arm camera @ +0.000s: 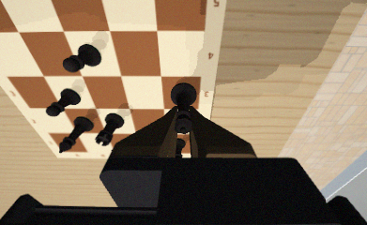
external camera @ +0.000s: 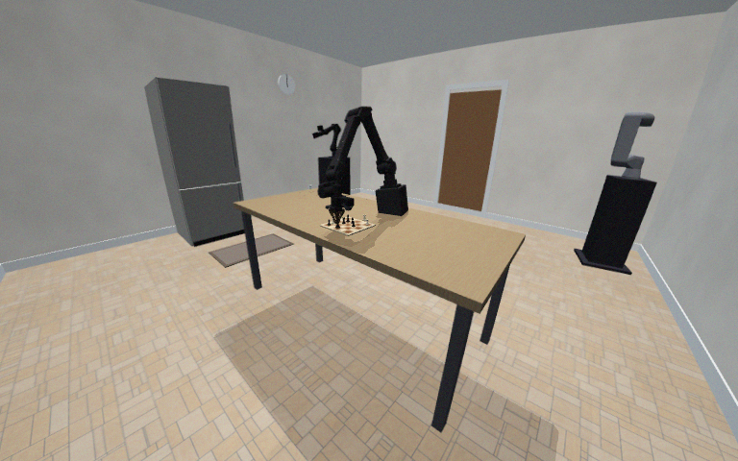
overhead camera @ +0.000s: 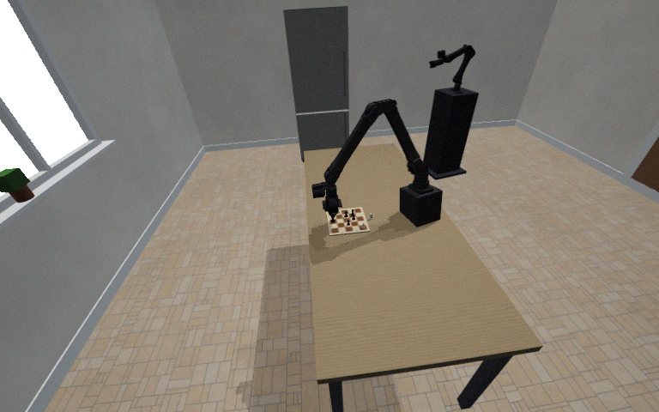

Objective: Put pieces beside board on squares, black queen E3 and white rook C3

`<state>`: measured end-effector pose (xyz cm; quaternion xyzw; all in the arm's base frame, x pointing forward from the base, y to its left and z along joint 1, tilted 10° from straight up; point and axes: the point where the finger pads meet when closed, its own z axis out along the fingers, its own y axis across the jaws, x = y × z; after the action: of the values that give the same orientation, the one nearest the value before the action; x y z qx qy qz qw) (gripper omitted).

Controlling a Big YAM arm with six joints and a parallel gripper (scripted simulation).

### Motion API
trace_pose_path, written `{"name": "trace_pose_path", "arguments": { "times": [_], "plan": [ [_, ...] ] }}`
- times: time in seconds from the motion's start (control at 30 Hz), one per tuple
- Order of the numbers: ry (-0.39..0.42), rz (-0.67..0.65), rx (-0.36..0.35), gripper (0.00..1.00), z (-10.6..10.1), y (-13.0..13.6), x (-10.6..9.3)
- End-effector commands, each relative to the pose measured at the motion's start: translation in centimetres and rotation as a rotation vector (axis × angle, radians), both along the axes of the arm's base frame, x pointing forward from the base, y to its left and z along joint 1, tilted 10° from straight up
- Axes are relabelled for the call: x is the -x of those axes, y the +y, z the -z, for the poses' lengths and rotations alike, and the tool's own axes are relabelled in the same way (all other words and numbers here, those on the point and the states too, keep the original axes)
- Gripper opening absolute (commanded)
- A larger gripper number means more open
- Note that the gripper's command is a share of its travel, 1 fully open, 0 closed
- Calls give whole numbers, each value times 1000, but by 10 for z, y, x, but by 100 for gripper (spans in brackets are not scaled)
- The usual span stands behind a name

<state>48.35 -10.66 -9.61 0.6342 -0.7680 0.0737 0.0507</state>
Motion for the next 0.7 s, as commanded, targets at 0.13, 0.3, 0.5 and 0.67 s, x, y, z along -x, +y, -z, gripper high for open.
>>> {"name": "trace_pose_path", "arguments": {
  "times": [0.13, 0.3, 0.5, 0.67],
  "plan": [
    [-45, -18, 3, 0, -17, 0, -9],
    [-40, -18, 3, 0, -16, 0, -7],
    [-45, -18, 3, 0, -17, 0, -10],
    [-46, -18, 3, 0, -17, 0, -10]
  ]
}}
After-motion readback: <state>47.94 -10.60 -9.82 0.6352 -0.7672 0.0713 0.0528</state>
